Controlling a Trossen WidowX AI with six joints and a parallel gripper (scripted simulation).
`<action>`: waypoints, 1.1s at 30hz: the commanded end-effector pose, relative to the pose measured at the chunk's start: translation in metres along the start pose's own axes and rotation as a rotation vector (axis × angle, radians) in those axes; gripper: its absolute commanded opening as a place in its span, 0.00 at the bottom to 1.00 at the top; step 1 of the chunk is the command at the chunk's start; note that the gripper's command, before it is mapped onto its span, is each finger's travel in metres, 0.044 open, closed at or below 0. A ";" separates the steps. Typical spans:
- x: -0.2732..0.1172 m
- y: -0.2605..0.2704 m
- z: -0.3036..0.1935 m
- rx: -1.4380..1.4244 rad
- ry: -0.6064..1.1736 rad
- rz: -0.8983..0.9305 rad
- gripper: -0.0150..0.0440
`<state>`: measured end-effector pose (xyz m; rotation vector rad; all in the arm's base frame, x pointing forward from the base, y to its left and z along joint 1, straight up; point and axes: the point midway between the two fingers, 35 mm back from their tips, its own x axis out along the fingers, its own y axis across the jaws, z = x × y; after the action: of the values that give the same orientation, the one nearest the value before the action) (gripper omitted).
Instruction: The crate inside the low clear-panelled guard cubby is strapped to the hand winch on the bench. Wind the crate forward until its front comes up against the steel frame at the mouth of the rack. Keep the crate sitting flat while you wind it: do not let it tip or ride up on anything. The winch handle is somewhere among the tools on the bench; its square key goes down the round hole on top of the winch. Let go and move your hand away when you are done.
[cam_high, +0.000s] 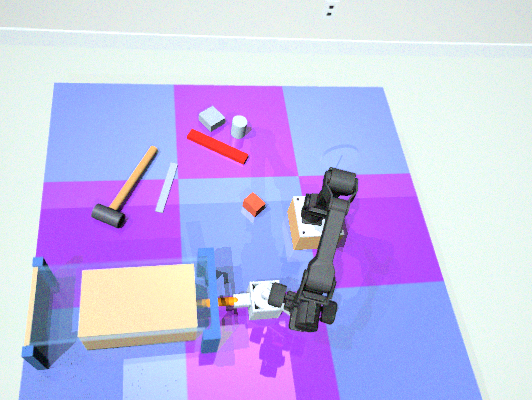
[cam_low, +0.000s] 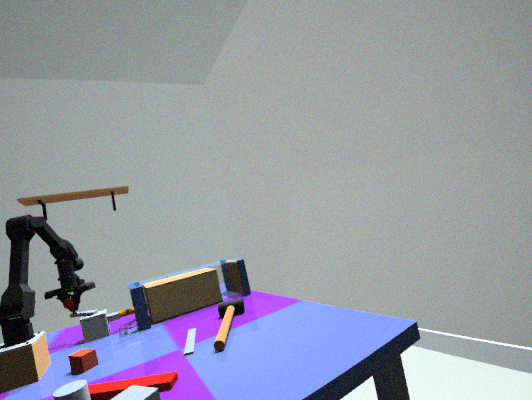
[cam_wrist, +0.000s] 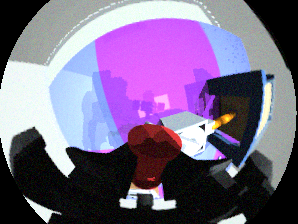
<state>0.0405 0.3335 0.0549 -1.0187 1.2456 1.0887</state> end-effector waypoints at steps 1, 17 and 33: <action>-0.001 0.004 -0.015 -0.001 0.031 0.008 0.25; -0.001 0.005 -0.032 -0.001 0.032 0.008 0.25; -0.001 0.004 -0.048 -0.001 0.034 0.008 0.25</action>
<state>0.0293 0.2970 0.0528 -1.0293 1.2564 1.0919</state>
